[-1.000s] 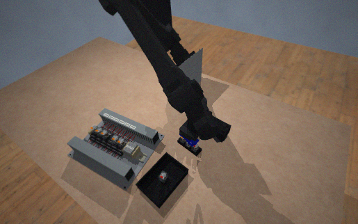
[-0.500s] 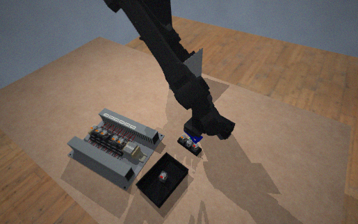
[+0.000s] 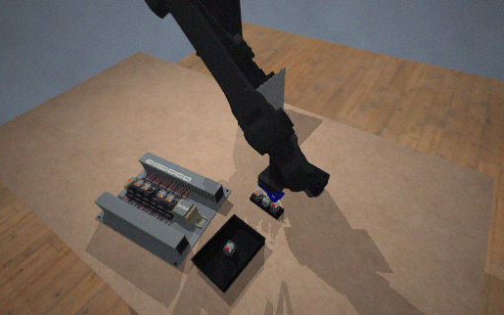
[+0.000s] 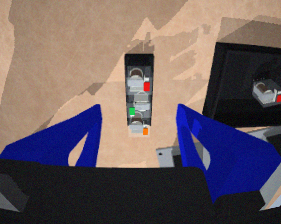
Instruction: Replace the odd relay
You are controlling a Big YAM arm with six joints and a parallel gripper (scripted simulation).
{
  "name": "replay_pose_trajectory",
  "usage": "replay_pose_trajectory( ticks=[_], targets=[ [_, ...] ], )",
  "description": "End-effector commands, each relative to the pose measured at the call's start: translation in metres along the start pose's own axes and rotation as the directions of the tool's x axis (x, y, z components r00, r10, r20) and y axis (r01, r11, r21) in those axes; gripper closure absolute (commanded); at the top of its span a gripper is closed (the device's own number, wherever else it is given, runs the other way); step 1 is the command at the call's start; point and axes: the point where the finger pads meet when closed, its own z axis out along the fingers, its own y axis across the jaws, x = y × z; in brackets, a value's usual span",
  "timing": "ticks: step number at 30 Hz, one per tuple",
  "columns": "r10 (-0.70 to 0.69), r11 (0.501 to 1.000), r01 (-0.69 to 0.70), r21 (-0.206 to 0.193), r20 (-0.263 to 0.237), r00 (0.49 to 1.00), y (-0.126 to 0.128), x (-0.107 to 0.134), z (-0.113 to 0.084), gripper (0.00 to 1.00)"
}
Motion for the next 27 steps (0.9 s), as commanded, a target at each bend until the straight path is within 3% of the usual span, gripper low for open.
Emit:
replay_pose_trajectory(
  ticks=[1,27],
  targets=[
    [0.005,1.000,-0.005,0.003,0.009,1.000,0.0019,-0.0049,0.0030,0.41],
    [0.001,1.000,-0.001,0.008,0.010,1.000,0.0028,-0.0060,0.0012,0.41]
  ],
)
